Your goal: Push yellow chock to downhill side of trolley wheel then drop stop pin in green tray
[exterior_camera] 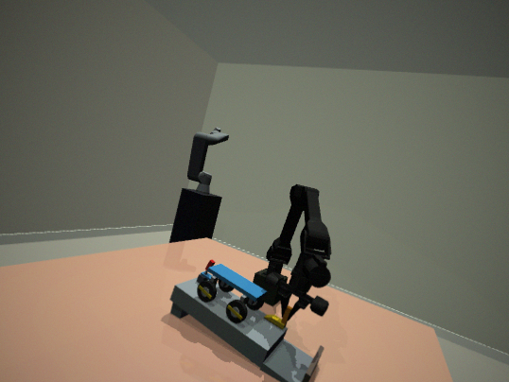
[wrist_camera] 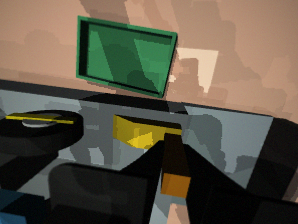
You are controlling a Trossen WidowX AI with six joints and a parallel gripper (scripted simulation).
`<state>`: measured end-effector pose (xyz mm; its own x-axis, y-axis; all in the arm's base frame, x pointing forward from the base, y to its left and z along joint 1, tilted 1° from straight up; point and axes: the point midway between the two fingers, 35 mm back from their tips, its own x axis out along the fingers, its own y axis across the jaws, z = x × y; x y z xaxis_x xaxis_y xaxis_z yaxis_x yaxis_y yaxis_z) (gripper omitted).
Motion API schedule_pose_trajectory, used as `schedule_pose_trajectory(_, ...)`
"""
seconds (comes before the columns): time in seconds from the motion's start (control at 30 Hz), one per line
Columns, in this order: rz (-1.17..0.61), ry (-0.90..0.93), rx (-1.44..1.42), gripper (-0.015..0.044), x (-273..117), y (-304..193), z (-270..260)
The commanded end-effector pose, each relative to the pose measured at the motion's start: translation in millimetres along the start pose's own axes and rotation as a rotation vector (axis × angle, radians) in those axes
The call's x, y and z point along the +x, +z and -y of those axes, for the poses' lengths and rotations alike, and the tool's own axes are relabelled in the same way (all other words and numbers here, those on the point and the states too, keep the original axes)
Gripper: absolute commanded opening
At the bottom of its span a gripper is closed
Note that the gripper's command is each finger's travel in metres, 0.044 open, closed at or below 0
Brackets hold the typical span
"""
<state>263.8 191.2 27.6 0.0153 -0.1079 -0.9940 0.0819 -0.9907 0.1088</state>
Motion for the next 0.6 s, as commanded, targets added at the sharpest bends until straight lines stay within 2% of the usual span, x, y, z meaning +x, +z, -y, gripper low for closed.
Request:
schedule_pose_trajectory(0.0,0.000,0.005,-0.003,0.0000,1,0,-3)
schedule_pose_trajectory(0.57,0.000,0.006,-0.003,0.0000,-1,0,-18)
